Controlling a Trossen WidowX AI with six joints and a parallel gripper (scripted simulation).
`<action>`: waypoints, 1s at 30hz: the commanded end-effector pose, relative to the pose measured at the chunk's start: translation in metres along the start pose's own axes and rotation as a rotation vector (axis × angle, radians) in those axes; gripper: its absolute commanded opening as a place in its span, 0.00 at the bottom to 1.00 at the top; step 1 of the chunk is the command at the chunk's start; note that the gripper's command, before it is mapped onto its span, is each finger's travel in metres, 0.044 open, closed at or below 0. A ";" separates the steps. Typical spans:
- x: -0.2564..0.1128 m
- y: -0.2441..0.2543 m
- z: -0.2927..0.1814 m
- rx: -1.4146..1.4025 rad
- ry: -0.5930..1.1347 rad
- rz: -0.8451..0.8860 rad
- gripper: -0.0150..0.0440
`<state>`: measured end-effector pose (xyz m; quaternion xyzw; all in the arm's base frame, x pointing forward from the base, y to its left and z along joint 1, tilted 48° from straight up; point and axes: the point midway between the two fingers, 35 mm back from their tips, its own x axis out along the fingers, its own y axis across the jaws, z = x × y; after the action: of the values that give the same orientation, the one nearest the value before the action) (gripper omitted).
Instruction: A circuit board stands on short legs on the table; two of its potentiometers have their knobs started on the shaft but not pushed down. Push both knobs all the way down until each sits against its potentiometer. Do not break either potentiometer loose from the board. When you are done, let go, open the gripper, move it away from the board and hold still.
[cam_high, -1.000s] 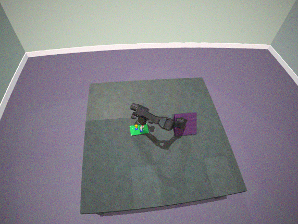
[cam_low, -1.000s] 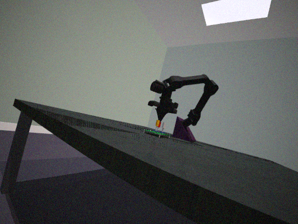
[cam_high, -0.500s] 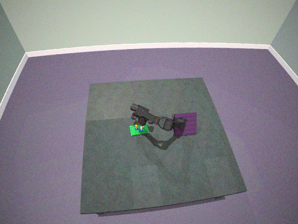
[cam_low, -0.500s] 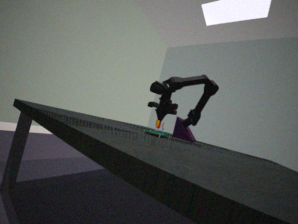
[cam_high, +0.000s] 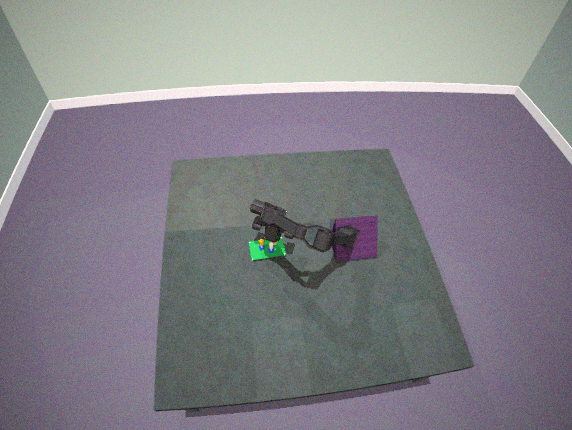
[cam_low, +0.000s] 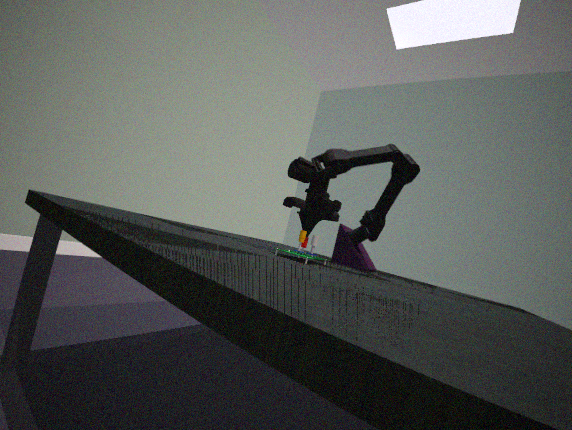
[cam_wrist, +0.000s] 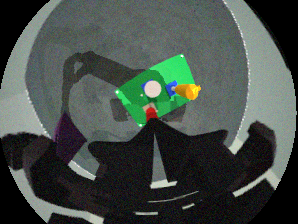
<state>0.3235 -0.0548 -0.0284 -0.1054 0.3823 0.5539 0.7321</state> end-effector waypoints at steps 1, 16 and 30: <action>0.005 0.000 0.001 -0.001 -0.005 0.005 0.25; 0.007 0.000 0.001 -0.001 -0.005 0.005 0.25; 0.008 0.000 0.001 -0.001 -0.006 0.005 0.25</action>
<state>0.3238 -0.0520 -0.0309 -0.1053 0.3822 0.5540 0.7321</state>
